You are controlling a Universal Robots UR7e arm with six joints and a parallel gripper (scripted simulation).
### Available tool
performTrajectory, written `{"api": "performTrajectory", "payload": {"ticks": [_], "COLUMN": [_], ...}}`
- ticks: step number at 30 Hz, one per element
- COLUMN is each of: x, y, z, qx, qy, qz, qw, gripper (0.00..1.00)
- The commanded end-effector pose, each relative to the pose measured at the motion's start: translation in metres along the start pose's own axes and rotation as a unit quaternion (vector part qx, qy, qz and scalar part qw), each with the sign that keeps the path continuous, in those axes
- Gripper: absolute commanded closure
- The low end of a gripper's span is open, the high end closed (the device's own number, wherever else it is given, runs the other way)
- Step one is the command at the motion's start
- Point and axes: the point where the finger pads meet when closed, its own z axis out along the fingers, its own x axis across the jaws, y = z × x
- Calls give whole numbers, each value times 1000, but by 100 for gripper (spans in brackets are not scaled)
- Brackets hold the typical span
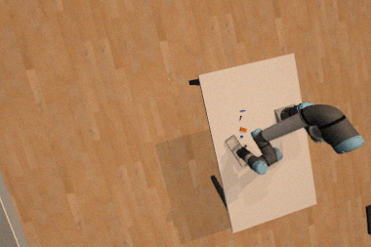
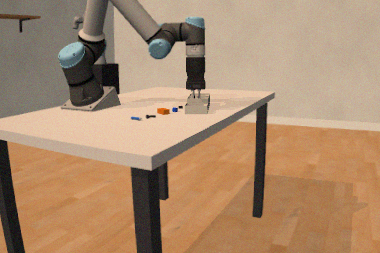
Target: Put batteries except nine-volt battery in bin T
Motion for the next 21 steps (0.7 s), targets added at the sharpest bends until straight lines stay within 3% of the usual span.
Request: {"api": "performTrajectory", "payload": {"ticks": [1, 21], "x": [0, 0], "y": [0, 0], "z": [-1, -6], "qx": [0, 0], "qy": [1, 1], "qz": [0, 0], "qw": [1000, 1000], "gripper": [40, 40]}}
